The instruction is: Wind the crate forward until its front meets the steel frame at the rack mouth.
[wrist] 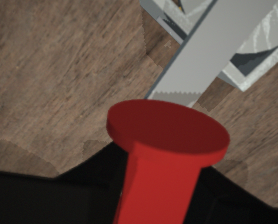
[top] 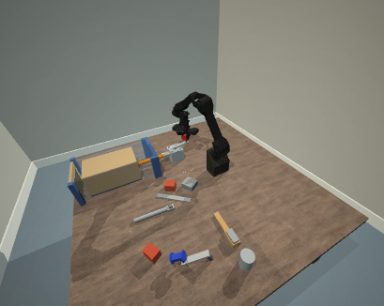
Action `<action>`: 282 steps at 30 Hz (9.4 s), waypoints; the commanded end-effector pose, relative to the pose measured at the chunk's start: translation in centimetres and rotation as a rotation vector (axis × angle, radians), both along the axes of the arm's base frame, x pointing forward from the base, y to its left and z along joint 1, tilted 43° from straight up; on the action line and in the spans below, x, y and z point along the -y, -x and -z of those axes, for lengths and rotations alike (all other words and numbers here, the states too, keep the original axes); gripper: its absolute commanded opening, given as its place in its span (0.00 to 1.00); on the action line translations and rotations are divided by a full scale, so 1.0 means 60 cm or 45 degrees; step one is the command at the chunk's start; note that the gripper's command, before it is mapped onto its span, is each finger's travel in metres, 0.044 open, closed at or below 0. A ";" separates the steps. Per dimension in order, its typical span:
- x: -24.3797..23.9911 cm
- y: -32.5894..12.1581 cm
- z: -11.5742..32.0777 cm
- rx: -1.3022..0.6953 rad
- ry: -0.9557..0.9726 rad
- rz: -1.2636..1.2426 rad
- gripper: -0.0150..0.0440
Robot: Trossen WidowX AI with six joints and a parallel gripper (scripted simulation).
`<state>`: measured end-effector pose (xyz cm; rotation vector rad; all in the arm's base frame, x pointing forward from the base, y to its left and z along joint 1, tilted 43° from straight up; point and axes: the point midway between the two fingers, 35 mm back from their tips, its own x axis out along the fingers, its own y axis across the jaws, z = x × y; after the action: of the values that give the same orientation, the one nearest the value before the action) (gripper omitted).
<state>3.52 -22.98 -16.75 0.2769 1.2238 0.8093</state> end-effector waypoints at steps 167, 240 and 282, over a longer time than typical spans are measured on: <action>0.168 -0.069 -0.015 -1.130 -0.187 1.206 1.00; 0.105 -0.051 0.056 -0.841 0.028 1.809 1.00; 0.107 -0.054 0.059 -0.841 0.028 1.809 0.25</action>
<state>6.57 -29.50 -20.08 1.2701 1.2472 -0.5888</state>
